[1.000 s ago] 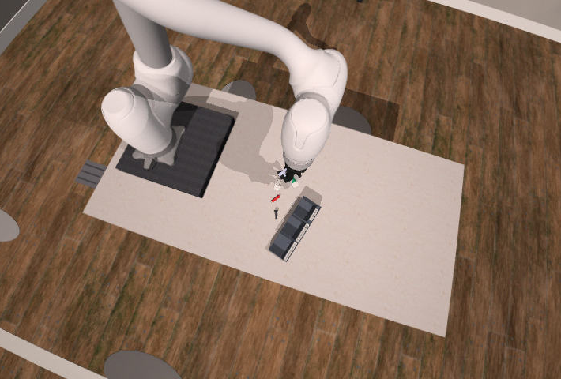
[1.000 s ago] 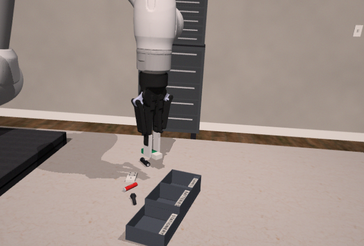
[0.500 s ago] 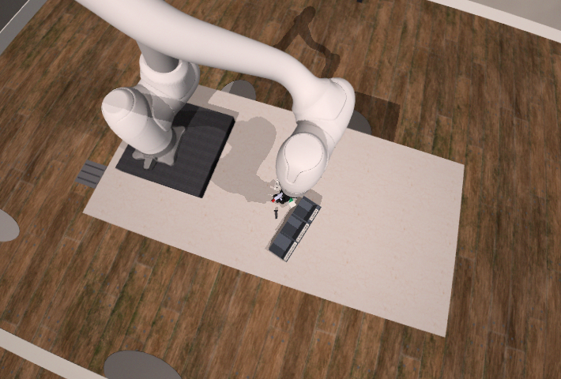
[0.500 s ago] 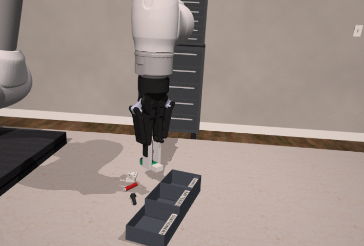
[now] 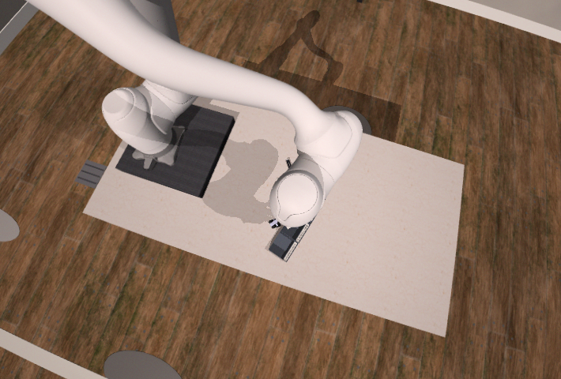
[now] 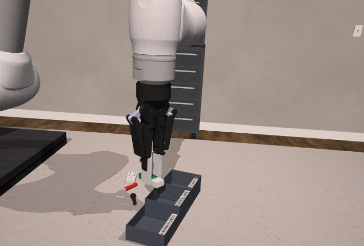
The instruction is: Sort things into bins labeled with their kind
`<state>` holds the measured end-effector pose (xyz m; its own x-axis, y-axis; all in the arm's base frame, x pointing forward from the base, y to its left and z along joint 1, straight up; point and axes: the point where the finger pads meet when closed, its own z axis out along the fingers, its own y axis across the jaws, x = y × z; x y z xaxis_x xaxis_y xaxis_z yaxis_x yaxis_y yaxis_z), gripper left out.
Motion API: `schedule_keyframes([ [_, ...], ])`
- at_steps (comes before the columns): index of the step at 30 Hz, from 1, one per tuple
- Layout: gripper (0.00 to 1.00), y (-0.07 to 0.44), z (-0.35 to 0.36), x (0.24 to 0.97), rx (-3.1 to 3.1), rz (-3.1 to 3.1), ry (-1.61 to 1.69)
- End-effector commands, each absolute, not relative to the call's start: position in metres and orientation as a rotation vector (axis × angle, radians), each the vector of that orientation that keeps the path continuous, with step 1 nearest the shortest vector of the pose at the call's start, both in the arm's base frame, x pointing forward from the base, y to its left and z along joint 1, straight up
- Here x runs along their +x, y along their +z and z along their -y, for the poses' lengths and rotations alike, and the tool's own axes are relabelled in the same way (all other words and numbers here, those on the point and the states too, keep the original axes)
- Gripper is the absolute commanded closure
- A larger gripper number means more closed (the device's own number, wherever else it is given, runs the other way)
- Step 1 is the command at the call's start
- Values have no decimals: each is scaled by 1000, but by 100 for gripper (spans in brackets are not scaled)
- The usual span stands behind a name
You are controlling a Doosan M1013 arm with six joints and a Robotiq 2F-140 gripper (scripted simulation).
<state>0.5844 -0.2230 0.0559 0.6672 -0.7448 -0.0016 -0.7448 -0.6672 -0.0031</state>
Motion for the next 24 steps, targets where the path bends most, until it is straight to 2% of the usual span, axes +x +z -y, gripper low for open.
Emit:
schedule_keyframes([
  [1, 89, 56, 240, 585, -2832, -1350, 0],
  [12, 89, 56, 306, 587, -2445, -1962, 1],
  [24, 89, 56, 317, 587, -1959, -2443, 4],
])
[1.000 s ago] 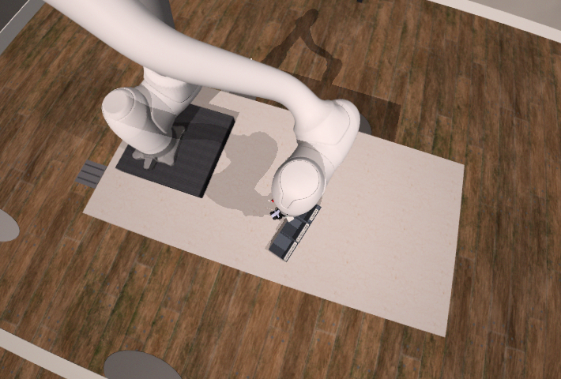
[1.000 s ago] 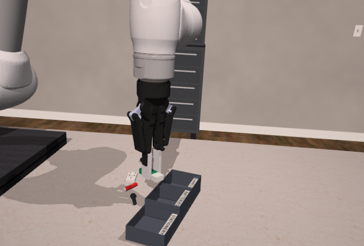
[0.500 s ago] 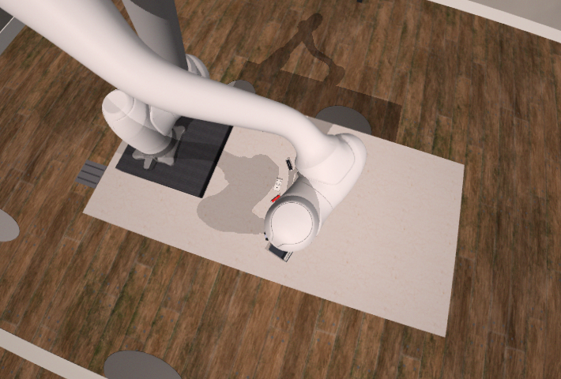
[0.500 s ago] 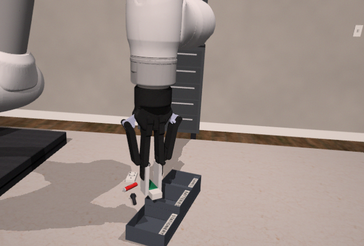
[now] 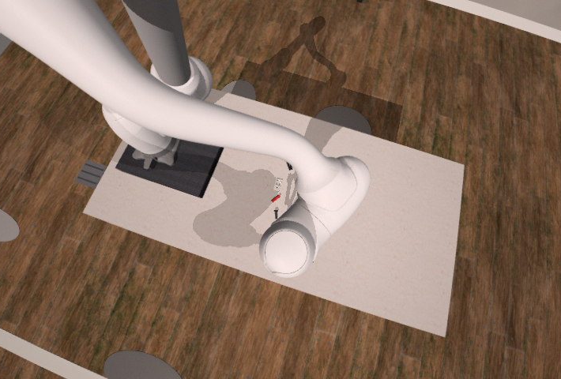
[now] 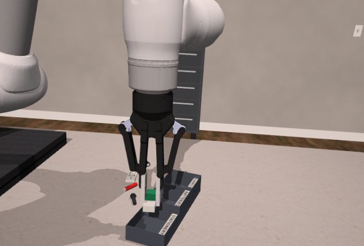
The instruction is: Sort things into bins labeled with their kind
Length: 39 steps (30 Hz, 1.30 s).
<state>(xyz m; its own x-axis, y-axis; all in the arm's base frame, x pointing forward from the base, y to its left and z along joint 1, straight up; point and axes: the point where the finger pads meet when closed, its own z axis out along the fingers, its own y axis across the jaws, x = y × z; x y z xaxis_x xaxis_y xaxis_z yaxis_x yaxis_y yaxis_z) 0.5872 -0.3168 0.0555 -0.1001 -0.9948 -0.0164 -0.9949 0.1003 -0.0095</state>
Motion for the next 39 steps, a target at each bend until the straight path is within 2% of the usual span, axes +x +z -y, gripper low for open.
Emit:
schedule_keyframes([
  [1, 89, 56, 317, 587, -1912, -2479, 5],
  [5, 89, 56, 317, 587, -1733, -2616, 4],
  [19, 89, 56, 317, 587, -1733, -2616, 4],
  [39, 89, 20, 317, 587, -1733, -2616, 4],
])
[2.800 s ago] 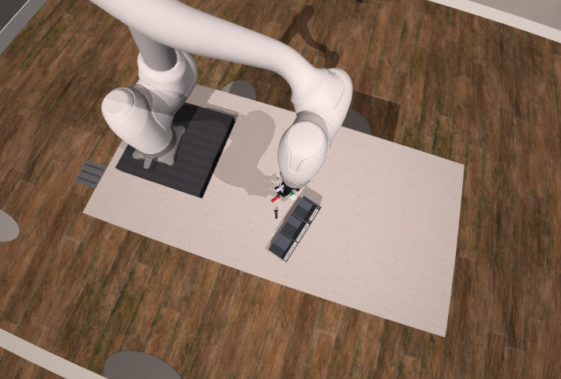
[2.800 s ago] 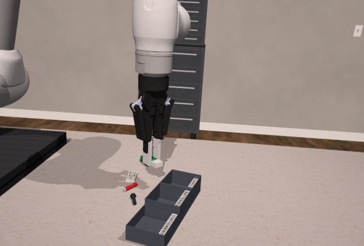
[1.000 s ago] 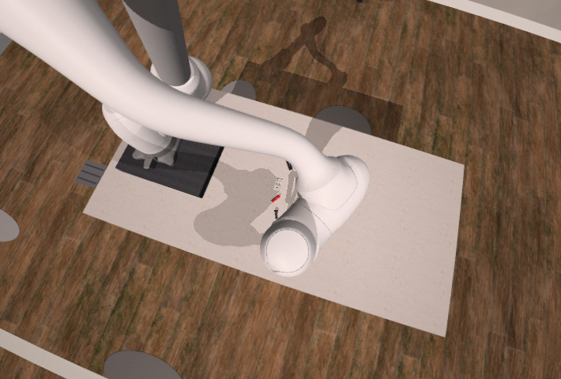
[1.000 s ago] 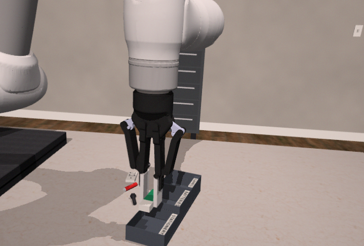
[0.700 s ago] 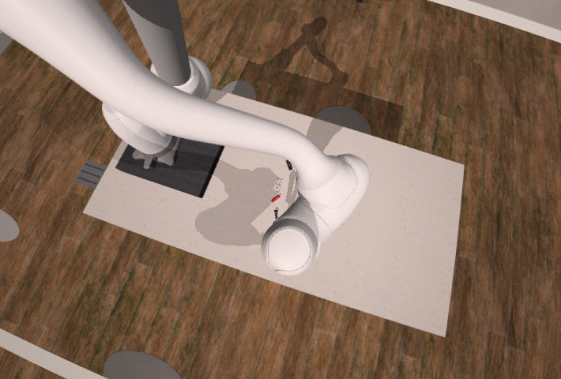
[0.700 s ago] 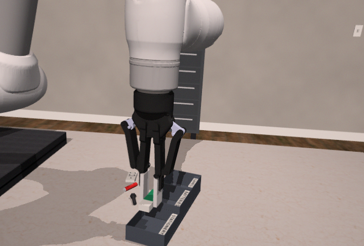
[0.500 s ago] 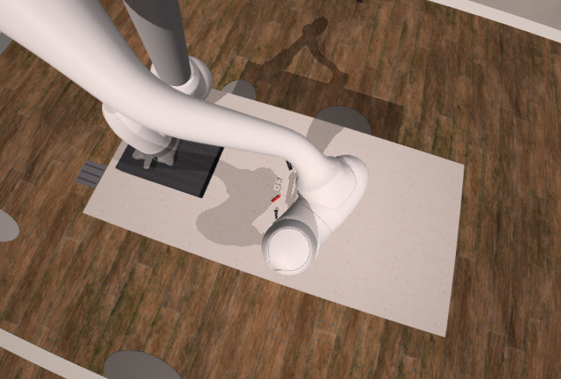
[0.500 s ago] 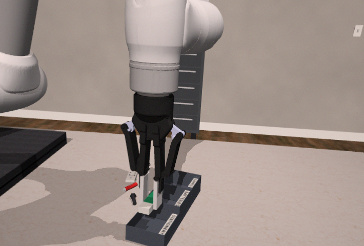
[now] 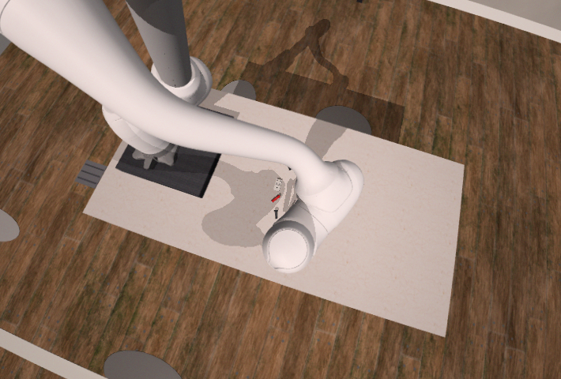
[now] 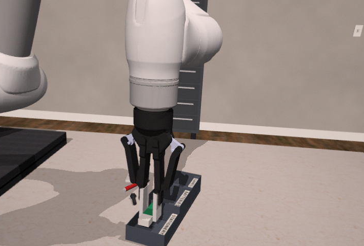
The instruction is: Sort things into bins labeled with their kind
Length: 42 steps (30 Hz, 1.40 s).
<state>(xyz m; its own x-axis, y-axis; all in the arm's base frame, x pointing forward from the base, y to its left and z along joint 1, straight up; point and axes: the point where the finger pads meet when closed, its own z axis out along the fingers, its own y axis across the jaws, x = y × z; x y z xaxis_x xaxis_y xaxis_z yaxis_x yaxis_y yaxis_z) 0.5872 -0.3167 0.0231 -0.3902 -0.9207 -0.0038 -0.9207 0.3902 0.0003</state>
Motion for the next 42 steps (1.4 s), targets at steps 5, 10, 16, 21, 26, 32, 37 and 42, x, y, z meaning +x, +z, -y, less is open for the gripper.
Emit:
schedule_keyframes([
  [5, 89, 14, 317, 587, -1733, -2616, 4],
  [10, 89, 4, 317, 587, -1733, -2616, 4],
  [16, 89, 4, 317, 587, -1733, -2616, 4],
  [21, 89, 4, 317, 587, -1733, -2616, 4],
  [26, 82, 4, 317, 587, -1733, -2616, 4],
  [32, 82, 4, 317, 587, -1733, -2616, 4],
  [37, 82, 4, 317, 587, -1733, -2616, 4],
  [42, 82, 7, 317, 587, -1733, -2616, 4],
])
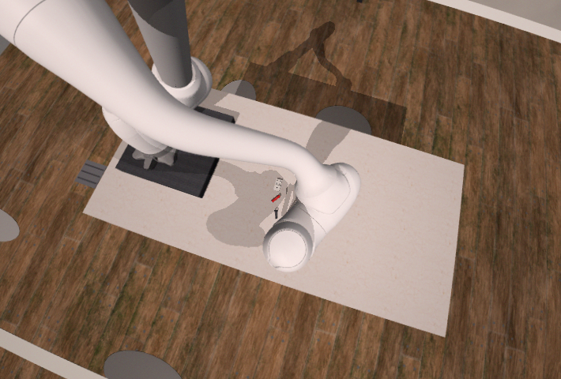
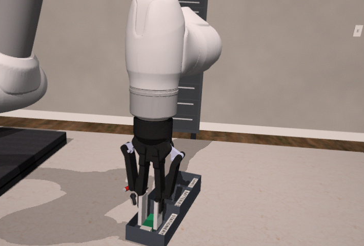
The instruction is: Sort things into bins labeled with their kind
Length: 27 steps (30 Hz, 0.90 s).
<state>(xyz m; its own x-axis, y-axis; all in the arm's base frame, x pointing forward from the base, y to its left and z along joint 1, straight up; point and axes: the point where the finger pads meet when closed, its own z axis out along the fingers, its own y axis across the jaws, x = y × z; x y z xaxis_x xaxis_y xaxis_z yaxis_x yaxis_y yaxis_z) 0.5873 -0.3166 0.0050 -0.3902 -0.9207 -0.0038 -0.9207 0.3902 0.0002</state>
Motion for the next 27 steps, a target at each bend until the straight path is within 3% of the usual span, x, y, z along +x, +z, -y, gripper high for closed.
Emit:
schedule_keyframes([
  [1, 82, 8, 317, 587, -1733, -2616, 4],
  [27, 82, 56, 317, 587, -1733, -2616, 4],
])
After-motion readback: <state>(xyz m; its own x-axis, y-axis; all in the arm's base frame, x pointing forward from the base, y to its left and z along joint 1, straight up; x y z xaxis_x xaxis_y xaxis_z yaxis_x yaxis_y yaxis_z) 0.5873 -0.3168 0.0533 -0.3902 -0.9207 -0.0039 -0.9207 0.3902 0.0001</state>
